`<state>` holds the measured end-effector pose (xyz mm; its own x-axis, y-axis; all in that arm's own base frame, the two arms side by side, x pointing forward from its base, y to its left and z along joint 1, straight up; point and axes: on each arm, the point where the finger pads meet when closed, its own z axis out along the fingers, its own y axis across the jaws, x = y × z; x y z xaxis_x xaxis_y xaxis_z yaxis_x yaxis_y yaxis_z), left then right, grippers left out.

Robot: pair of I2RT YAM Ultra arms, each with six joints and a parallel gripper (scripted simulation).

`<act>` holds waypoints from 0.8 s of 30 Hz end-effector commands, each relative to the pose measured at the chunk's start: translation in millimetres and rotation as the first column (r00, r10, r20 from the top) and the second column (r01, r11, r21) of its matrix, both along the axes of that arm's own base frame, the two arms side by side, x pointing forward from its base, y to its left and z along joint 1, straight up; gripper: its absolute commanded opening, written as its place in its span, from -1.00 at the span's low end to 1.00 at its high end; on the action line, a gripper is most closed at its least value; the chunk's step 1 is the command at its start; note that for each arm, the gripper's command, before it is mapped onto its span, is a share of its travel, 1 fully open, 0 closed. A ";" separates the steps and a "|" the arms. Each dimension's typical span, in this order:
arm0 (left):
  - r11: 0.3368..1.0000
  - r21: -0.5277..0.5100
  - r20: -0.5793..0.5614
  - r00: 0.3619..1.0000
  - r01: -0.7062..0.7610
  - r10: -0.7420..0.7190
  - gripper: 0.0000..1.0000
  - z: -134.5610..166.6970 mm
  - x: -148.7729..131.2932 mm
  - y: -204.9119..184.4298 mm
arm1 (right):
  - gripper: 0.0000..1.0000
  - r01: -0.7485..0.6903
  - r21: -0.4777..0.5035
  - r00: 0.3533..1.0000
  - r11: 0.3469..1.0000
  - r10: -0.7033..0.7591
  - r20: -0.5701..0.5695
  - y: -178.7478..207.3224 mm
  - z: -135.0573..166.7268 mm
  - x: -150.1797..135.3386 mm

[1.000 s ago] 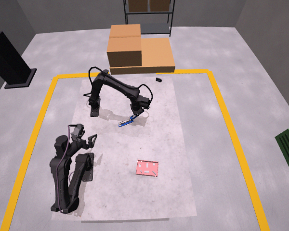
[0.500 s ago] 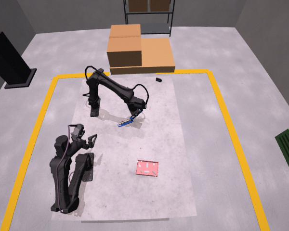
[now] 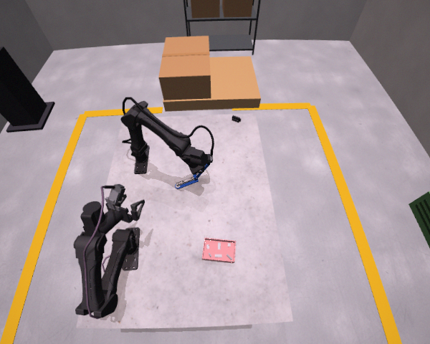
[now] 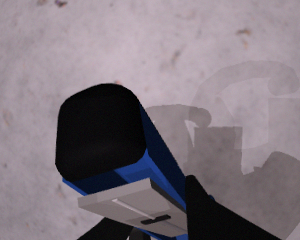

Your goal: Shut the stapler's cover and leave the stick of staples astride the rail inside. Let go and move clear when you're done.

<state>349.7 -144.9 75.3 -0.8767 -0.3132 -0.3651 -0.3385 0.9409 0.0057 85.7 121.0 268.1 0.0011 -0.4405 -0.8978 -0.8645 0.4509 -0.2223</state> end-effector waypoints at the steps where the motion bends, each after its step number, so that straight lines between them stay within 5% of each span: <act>1: 1.000 0.012 0.077 0.997 -0.014 0.013 -1.00 7.1 2.1 -0.4 | 1.00 0.000 0.014 1.000 1.000 0.000 -0.003 -0.4 1.6 0.2; 24: 0.997 0.076 0.257 0.967 -0.029 0.008 -1.00 12.6 -6.5 -2.6 | 1.00 0.000 0.014 1.000 1.000 0.000 -0.003 -0.4 1.6 0.2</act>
